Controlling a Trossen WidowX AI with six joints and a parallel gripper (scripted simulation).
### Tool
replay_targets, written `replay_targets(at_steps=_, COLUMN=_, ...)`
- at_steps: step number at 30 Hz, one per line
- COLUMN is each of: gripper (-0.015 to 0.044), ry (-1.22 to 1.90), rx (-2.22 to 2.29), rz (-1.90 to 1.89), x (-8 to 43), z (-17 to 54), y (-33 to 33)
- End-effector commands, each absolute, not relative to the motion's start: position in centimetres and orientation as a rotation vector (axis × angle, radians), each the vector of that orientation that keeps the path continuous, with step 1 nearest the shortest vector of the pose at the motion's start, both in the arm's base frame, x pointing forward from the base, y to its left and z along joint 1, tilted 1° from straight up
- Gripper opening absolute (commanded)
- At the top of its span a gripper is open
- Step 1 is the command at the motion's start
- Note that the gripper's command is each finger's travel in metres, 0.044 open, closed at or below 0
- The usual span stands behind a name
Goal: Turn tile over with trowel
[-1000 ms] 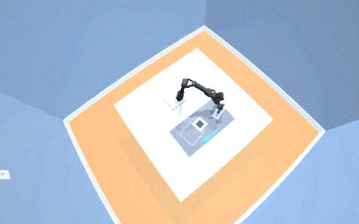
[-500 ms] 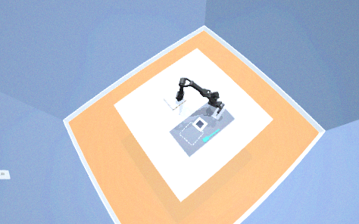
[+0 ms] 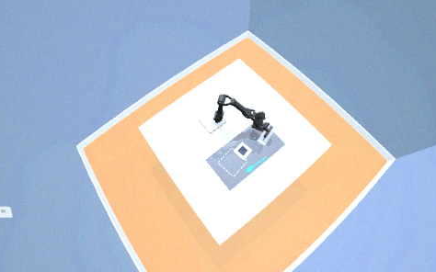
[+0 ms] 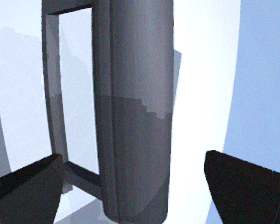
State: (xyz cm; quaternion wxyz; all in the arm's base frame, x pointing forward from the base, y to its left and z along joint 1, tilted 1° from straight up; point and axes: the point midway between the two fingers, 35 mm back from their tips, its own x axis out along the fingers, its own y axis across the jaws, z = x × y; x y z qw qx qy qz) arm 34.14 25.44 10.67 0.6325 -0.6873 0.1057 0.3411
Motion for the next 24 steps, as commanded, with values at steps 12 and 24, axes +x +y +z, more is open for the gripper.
replay_targets(at_steps=12, gripper=0.03, ry=0.237, rx=-1.579, rz=0.778, x=36.0, z=9.4, y=26.2)
replay_targets(at_steps=24, gripper=0.03, ry=0.236, rx=-1.579, rz=0.777, x=37.4, z=8.3, y=26.7)
